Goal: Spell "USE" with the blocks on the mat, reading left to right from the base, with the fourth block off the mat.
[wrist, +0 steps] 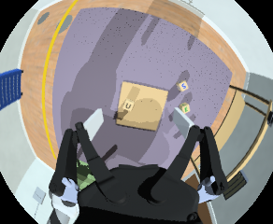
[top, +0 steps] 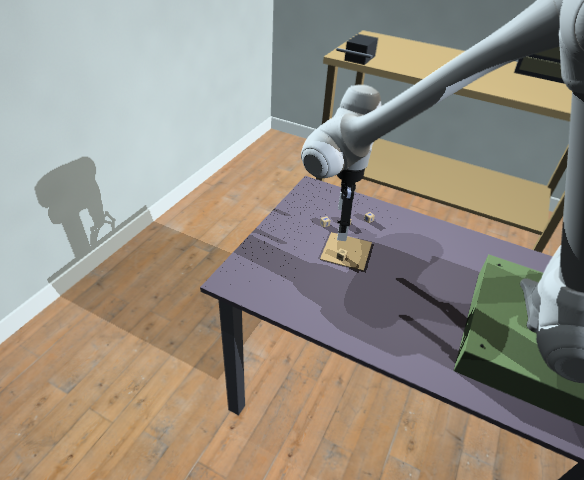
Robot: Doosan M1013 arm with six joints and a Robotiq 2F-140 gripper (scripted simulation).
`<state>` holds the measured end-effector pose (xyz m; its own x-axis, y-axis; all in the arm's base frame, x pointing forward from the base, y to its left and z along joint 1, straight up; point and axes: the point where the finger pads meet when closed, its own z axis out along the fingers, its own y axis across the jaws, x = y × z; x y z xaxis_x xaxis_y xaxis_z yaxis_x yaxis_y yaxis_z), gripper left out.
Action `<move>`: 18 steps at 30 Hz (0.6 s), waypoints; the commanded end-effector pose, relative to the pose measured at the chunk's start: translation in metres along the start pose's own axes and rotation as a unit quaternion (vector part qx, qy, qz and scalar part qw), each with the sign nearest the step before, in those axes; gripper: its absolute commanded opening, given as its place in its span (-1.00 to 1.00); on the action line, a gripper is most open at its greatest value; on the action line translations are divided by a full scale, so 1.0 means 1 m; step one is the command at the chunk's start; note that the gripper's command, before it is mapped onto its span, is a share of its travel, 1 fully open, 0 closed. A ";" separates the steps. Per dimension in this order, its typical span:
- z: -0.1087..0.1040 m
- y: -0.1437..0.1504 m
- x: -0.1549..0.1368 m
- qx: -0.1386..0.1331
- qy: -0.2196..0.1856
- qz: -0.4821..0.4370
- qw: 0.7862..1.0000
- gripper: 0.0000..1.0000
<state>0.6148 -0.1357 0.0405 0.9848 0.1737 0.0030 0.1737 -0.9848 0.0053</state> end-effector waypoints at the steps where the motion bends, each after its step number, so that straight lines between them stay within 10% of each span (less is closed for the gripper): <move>1: 0.000 0.008 0.004 0.005 0.002 -0.069 0.998 1.00; 18: 0.002 0.043 0.018 0.004 0.003 -0.340 0.940 1.00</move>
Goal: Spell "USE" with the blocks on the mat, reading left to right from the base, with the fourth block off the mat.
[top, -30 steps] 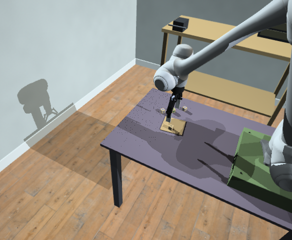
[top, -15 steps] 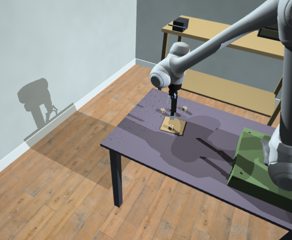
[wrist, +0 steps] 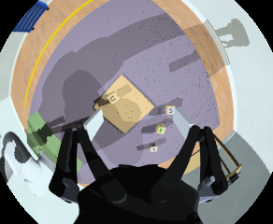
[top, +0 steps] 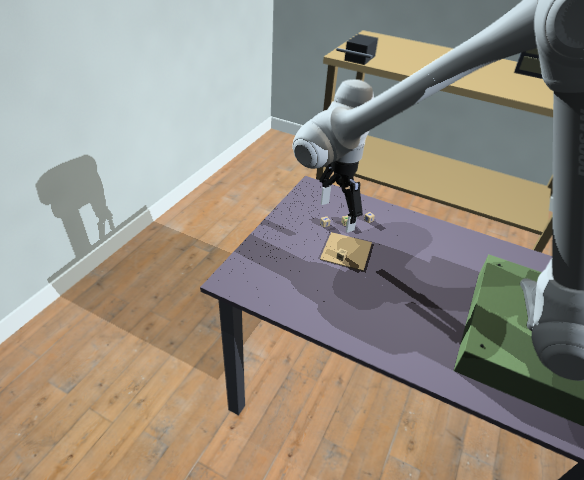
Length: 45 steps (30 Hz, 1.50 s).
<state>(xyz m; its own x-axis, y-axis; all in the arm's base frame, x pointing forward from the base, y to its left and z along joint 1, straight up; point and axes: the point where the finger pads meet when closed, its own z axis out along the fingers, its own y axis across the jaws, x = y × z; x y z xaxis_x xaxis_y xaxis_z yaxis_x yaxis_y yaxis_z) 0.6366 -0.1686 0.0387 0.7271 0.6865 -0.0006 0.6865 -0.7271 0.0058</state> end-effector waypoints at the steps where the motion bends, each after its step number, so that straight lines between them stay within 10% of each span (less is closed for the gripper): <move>1: 0.000 0.009 -0.002 0.003 0.004 -0.069 0.998 1.00; 14: 0.002 0.035 -0.008 0.002 0.005 -0.262 0.965 1.00; 45: 0.008 0.099 -0.030 -0.001 0.005 -0.686 0.728 1.00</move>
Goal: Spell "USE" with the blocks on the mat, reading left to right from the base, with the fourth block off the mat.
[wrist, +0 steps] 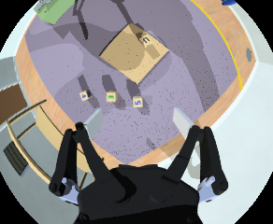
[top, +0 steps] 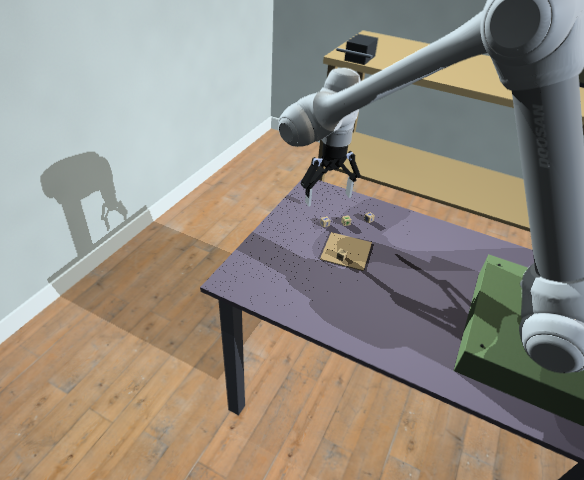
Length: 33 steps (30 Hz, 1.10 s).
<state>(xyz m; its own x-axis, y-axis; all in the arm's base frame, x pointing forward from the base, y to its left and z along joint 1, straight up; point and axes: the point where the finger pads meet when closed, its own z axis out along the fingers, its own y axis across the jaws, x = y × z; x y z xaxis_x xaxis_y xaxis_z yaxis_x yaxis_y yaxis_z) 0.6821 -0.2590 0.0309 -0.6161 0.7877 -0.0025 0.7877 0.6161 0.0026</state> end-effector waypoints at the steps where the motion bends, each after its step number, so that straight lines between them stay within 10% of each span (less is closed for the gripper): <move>1: 0.000 0.000 -0.002 -0.003 0.002 -0.019 1.000 1.00; 5: 0.000 -0.001 -0.002 -0.003 0.002 -0.019 1.000 1.00; 6: 0.000 -0.001 -0.002 -0.003 0.002 -0.019 1.000 -0.26; 33: 0.000 -0.001 -0.002 -0.003 0.002 -0.019 1.000 -0.26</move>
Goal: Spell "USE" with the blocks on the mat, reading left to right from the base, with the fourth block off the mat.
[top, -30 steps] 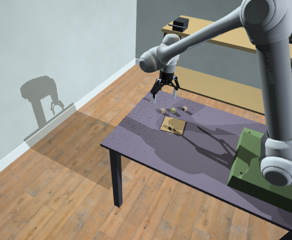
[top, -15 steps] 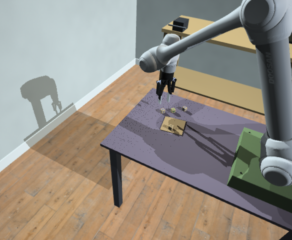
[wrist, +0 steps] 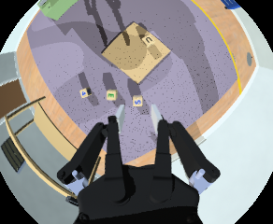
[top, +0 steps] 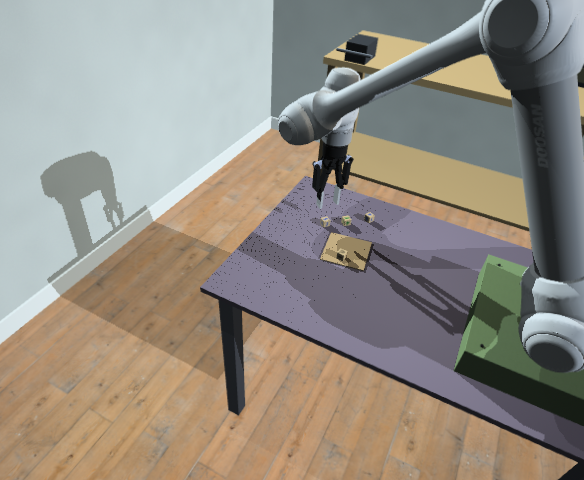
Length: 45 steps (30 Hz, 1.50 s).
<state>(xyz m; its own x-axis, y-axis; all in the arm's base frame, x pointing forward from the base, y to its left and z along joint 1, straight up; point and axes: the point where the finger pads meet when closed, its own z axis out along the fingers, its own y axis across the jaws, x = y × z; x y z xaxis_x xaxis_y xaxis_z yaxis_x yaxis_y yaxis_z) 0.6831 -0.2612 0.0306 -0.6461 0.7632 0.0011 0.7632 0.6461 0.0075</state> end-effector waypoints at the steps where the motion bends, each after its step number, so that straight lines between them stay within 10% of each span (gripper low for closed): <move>1: 0.000 0.000 0.000 0.000 0.000 0.000 1.000 -0.26; 45: 0.034 0.000 0.000 0.000 0.000 0.000 1.000 -0.26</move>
<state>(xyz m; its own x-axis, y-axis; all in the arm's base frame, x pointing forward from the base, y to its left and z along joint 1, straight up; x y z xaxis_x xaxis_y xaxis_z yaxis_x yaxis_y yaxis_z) 0.6832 -0.2611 -0.0015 -0.6463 0.7631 0.0013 0.7631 0.6463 0.0076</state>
